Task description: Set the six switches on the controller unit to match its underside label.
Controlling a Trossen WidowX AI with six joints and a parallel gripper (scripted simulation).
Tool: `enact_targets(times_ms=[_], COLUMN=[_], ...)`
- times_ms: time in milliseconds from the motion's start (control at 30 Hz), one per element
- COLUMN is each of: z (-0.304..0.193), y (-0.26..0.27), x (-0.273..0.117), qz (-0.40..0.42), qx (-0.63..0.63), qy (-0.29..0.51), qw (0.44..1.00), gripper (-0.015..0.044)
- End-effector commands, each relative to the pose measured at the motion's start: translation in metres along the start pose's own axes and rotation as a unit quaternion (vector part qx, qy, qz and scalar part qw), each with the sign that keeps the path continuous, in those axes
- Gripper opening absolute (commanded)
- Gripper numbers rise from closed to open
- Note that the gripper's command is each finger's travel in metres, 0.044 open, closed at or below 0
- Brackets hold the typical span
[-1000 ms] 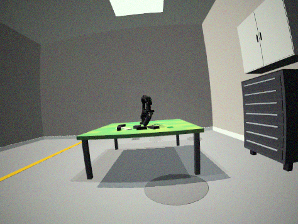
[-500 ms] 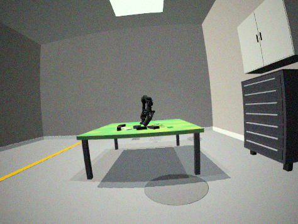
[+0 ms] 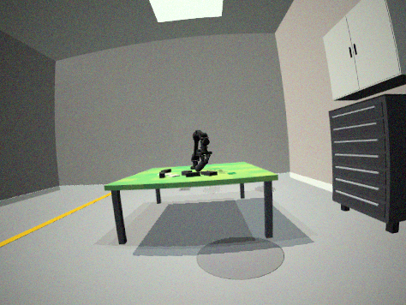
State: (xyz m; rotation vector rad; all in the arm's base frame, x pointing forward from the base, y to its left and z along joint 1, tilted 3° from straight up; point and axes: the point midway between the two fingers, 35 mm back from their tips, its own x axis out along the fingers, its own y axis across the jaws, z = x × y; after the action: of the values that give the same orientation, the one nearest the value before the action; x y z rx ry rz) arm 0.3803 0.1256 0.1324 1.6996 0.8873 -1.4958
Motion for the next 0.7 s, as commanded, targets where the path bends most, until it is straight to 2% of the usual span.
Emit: enact_targets(times_ms=[0, 667], z=[0.001, -0.009], y=[-0.001, -0.001], x=[0.008, 0.021], qz=[-0.007, -0.007], qx=[0.004, 0.004], qy=[-0.011, -0.01], qw=[1.0, 1.0], gripper=[0.0338, 0.0338])
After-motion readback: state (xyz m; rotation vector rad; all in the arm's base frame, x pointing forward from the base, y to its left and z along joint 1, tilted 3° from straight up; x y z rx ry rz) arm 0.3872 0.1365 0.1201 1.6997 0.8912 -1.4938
